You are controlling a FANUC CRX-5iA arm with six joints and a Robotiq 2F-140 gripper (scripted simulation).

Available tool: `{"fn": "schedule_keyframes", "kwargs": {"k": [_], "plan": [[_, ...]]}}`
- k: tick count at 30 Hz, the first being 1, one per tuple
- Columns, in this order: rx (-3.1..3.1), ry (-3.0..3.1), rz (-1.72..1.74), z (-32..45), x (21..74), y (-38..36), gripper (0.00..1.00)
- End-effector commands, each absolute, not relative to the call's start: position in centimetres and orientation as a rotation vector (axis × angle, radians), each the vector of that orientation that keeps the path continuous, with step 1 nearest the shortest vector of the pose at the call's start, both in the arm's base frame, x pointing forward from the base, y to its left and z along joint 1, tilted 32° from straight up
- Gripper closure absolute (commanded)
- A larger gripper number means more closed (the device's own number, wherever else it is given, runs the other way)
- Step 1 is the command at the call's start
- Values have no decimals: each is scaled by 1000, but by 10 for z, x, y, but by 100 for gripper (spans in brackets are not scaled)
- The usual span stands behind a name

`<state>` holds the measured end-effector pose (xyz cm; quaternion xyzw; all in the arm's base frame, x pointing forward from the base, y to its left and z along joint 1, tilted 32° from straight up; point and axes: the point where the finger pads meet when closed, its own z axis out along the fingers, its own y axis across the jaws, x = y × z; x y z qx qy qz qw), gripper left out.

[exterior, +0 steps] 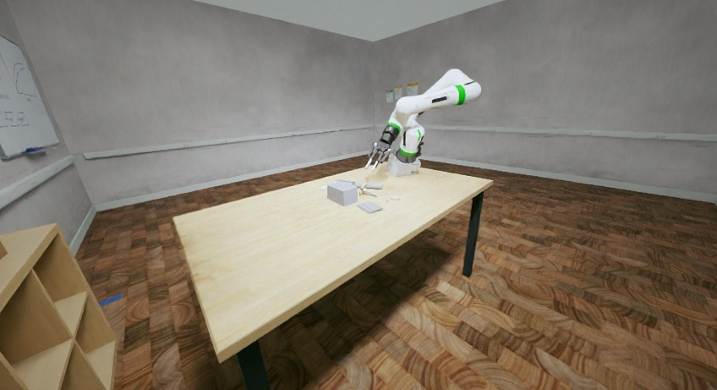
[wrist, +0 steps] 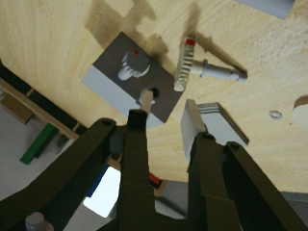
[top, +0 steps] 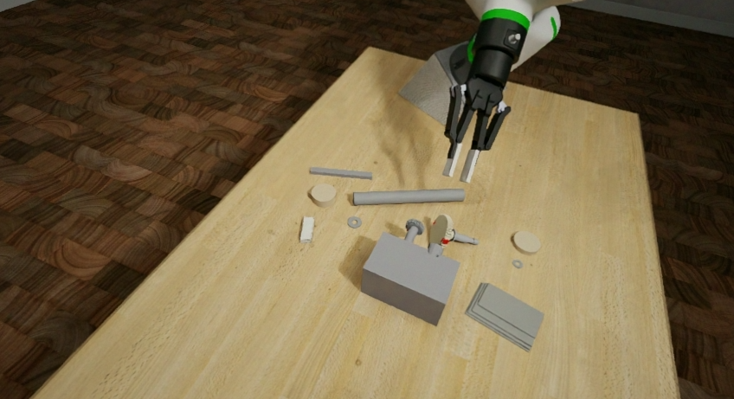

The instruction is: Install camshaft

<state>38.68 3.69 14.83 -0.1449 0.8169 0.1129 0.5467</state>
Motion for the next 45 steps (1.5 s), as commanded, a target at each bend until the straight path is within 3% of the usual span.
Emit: {"fn": "schedule_keyframes", "kwargs": {"k": [1, 45], "plan": [[-341, 1938, 261, 111, 399, 63, 71], [-341, 1938, 261, 101, 423, 72, 71]]}}
